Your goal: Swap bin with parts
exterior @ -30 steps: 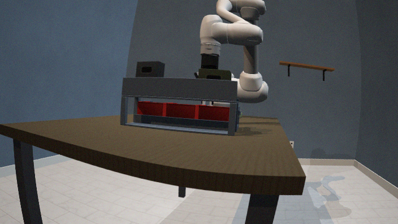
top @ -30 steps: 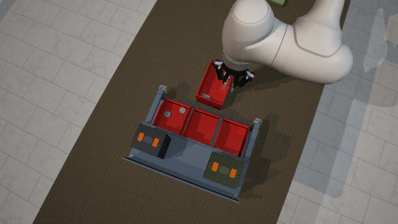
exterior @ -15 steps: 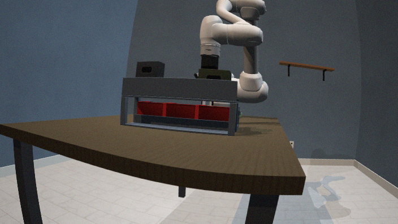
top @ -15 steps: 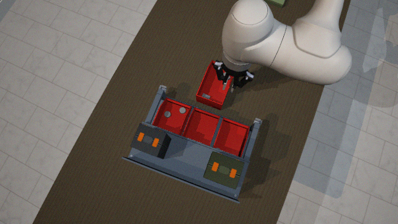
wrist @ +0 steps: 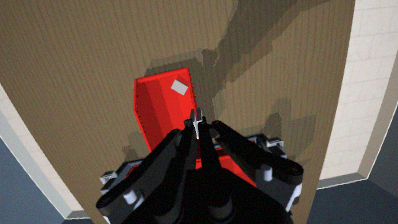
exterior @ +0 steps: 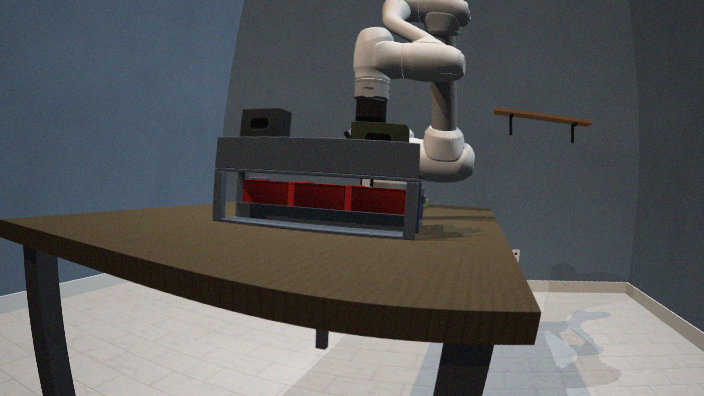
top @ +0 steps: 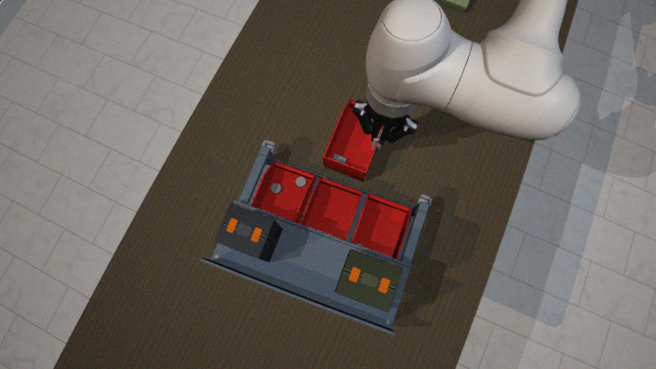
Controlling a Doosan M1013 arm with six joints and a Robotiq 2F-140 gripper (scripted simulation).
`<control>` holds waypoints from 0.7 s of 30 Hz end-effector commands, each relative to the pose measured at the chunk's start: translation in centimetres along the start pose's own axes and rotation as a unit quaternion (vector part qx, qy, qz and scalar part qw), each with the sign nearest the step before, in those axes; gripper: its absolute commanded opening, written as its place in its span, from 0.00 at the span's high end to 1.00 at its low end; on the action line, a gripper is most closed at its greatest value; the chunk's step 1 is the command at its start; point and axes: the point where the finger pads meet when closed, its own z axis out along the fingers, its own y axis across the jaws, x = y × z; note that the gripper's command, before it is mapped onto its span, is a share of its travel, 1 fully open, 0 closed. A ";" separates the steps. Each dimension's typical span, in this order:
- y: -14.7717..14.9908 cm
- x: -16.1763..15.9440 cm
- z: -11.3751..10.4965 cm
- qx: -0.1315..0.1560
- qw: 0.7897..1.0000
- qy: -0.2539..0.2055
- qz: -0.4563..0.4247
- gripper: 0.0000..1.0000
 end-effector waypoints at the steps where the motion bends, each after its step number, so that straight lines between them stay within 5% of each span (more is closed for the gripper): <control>1: 0.0 0.0 0.0 0.000 1.000 0.000 0.000 0.90; 21: 0.0 0.0 0.0 0.000 1.000 0.000 0.000 0.90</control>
